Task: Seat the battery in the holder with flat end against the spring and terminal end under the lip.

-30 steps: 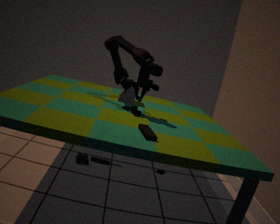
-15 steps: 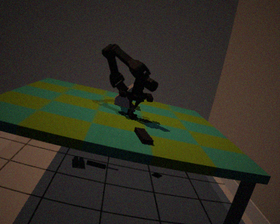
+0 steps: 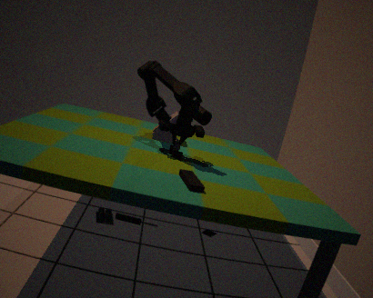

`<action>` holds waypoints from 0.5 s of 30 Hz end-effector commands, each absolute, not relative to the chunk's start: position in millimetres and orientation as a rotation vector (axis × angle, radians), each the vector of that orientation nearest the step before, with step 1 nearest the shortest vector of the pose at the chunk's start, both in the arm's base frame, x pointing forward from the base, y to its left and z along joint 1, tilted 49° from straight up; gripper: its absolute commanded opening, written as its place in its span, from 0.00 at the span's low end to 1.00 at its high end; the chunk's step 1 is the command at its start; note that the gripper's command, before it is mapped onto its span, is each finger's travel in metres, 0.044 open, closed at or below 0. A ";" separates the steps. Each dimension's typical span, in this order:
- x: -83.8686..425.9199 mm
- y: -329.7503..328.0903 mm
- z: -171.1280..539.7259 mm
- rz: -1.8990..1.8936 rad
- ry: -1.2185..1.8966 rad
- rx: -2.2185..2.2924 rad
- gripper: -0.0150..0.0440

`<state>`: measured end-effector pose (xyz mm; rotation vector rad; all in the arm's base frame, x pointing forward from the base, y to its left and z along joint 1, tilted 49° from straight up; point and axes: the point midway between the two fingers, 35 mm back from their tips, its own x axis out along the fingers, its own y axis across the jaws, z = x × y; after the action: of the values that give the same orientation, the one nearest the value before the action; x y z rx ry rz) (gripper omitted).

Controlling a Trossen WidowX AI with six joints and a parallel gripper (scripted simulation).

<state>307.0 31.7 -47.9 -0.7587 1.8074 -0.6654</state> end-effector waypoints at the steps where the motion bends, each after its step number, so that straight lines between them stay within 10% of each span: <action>1: 305.9 29.6 -52.4 -0.681 1.843 -0.757 0.37; 15: 308.9 26.0 -56.7 -0.714 1.918 -0.765 0.37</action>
<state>310.6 28.0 -52.4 -0.7672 1.8870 -0.7008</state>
